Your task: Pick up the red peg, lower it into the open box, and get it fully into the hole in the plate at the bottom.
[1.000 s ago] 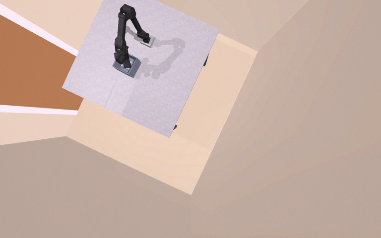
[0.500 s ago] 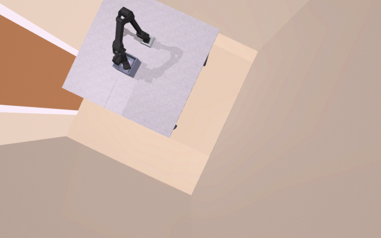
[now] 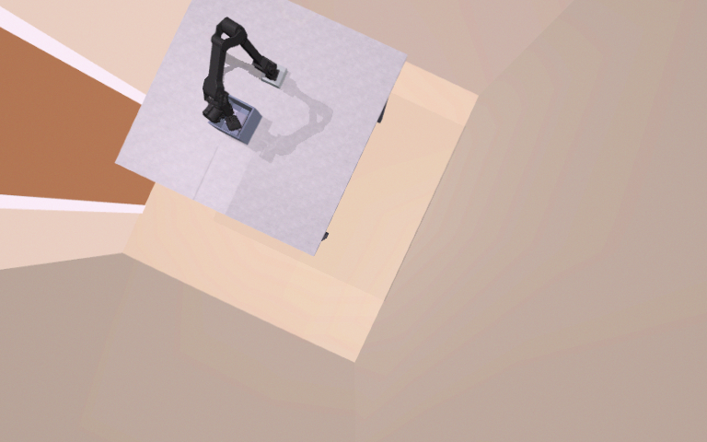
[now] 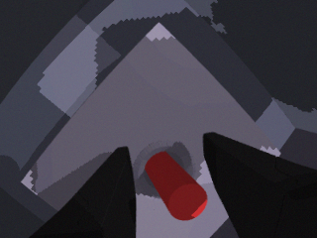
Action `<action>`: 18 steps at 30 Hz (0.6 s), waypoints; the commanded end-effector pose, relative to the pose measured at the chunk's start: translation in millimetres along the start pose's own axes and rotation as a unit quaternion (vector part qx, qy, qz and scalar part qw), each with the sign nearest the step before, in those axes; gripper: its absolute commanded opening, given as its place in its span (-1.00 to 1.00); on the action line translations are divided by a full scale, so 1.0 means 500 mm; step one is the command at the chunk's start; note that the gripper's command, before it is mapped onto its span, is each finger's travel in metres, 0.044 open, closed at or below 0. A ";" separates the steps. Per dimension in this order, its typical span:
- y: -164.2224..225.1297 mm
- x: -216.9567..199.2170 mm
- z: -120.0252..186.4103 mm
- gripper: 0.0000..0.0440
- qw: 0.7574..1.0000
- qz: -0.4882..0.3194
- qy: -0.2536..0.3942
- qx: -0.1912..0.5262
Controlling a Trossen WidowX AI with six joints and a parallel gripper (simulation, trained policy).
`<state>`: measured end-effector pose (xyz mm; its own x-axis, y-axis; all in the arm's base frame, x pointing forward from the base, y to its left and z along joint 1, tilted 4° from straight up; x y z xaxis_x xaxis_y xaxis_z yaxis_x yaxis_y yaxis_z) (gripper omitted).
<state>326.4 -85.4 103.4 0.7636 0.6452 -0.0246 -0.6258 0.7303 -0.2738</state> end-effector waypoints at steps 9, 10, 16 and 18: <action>-0.057 0.034 0.035 -0.23 1.000 0.001 -0.010 0.019; -0.062 0.038 0.038 -0.22 1.000 0.001 -0.010 0.022; -0.089 0.060 0.056 -0.17 0.999 -0.006 -0.008 0.041; -0.096 0.067 0.063 -0.15 0.999 -0.008 -0.006 0.049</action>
<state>372.8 -92.5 143.2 0.7679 0.6405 -0.0093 -0.6296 0.7520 -0.1950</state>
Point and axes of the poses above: the point midway between the two fingers, 35 mm back from their tips, its own z axis back along the fingers, its own x axis across the jaws, y = z × x, the point moved 1 cm from there along z, back along the fingers, and after that the axes turned 5 degrees about -z, right-handed, at the moved point
